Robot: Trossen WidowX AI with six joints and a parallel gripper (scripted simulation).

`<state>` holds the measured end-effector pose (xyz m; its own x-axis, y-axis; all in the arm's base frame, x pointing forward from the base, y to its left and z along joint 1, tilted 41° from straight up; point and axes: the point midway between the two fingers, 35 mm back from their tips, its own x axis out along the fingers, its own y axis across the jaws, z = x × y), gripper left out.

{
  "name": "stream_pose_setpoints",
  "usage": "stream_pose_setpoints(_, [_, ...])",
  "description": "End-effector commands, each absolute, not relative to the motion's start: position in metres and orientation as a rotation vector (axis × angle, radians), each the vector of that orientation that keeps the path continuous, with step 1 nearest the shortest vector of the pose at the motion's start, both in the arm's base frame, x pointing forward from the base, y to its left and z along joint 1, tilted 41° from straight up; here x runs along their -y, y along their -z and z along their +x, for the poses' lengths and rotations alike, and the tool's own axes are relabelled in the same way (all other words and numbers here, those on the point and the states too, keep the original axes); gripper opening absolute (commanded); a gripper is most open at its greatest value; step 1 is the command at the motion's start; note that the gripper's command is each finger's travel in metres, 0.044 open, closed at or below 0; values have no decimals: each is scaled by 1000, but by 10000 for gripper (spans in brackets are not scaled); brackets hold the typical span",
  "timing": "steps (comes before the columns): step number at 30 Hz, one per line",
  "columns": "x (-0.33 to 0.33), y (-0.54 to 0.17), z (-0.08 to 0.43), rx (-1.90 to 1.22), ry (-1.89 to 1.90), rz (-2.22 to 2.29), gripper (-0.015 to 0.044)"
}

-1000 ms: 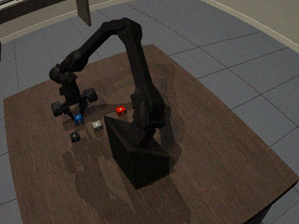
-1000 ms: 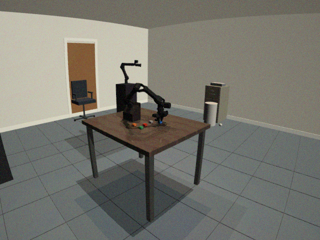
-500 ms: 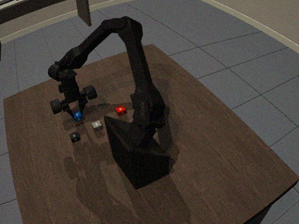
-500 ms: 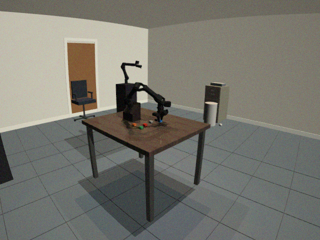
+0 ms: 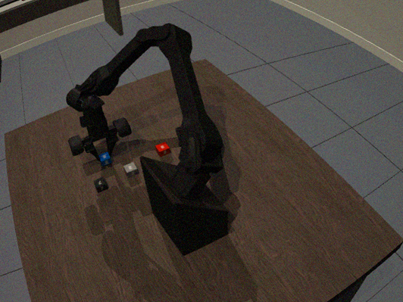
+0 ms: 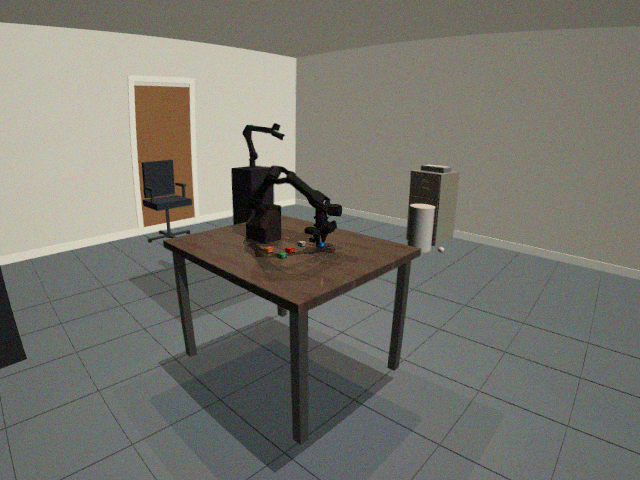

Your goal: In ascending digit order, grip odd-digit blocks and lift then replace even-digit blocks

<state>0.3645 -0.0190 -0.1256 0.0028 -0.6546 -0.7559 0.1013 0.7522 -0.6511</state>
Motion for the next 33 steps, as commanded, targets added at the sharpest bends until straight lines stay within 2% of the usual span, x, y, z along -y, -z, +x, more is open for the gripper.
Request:
stream_pose_setpoints(1, [22, 129, 362, -1467, 629, -488, 120])
stream_pose_setpoints(8, [22, 129, 362, -1467, 629, -488, 120])
stream_pose_setpoints(19, [22, 129, 362, -1467, 629, -488, 400])
stream_pose_setpoints(29, [-2, 102, 362, -1467, 627, -486, 400])
stream_pose_setpoints(33, [-37, 65, 365, -1468, 623, -483, 295])
